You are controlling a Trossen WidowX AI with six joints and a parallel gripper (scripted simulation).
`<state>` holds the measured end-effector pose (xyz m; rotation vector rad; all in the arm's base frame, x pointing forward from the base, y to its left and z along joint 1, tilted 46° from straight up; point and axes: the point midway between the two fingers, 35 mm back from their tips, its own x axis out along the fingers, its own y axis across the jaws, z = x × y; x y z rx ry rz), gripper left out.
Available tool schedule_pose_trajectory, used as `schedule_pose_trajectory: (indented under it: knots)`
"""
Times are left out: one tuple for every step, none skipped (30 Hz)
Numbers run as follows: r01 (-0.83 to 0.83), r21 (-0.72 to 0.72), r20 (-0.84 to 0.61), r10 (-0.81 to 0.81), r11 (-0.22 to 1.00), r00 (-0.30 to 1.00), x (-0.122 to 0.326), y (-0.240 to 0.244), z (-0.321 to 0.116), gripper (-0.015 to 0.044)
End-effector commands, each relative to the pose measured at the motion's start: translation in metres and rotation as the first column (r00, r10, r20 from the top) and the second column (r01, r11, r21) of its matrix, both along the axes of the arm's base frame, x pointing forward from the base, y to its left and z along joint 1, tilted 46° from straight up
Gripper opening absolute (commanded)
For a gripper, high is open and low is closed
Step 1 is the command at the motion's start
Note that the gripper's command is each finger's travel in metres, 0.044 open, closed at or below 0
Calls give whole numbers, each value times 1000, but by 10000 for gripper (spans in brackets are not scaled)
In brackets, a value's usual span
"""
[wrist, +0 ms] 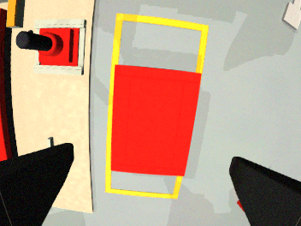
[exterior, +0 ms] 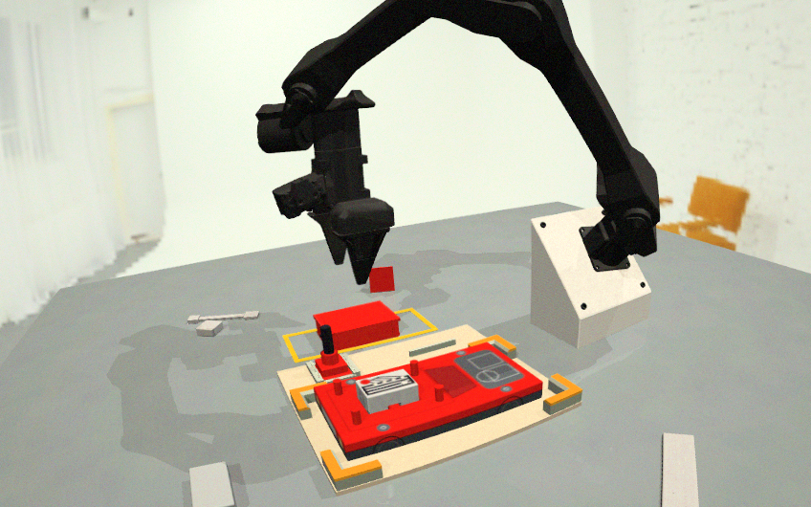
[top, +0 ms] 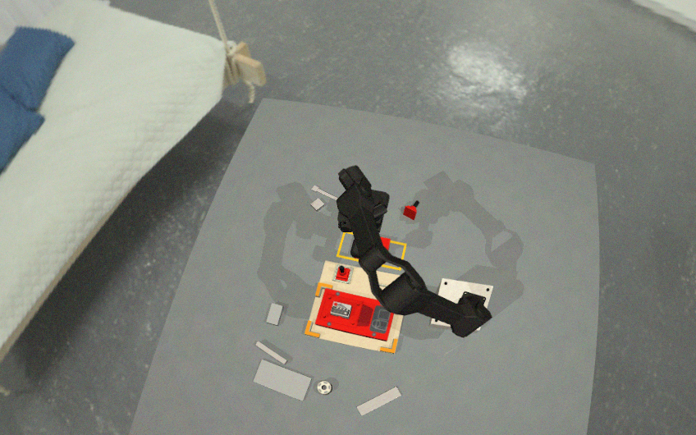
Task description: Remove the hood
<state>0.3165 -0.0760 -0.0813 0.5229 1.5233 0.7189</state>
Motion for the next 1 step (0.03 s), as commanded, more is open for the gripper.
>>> schedule_pose_trajectory:
  knots:
    - [-5, -3, 3, 5, 1000, 1000, 0, -1, 0, 440]
